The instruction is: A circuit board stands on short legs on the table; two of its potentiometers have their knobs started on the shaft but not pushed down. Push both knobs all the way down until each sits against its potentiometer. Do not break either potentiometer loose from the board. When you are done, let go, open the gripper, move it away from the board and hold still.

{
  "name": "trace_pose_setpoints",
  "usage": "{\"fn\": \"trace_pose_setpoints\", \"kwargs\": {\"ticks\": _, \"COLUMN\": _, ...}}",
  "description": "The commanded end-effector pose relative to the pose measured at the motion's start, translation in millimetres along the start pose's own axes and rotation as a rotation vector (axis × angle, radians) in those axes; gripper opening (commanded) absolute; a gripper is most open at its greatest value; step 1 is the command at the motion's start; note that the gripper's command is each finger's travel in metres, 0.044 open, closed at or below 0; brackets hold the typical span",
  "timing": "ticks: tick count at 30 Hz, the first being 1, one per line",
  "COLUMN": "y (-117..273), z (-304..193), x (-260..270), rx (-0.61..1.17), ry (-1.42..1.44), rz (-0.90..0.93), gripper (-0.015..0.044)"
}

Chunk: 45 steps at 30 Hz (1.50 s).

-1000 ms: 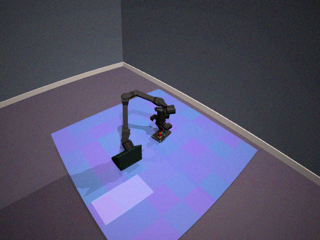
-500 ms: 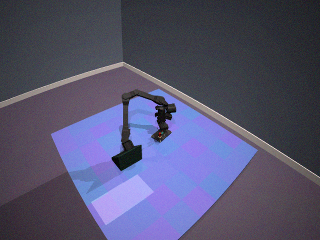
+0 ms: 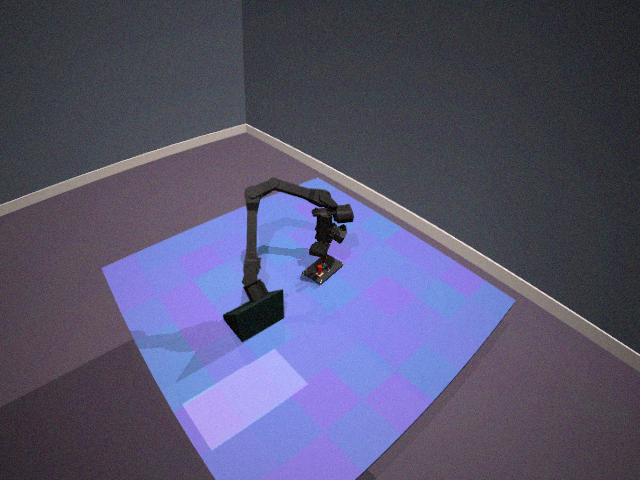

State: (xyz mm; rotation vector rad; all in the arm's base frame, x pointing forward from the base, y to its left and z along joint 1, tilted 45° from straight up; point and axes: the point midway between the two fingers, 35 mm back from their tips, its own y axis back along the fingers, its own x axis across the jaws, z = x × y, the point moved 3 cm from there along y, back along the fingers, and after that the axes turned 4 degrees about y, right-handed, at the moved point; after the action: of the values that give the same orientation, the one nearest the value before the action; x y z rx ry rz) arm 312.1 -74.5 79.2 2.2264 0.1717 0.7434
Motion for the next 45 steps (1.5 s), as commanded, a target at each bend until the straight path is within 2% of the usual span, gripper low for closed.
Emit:
{"fn": "trace_pose_setpoints", "kwargs": {"ticks": 1, "y": 2, "z": 1, "x": 3, "rx": 0.000, "ry": -0.134, "rz": -0.002, "gripper": 0.0000}}
{"fn": "trace_pose_setpoints", "kwargs": {"ticks": 45, "y": 23, "z": 2, "x": 25, "rx": -0.002, "ry": -1.614, "rz": -0.024, "gripper": 0.0000}}
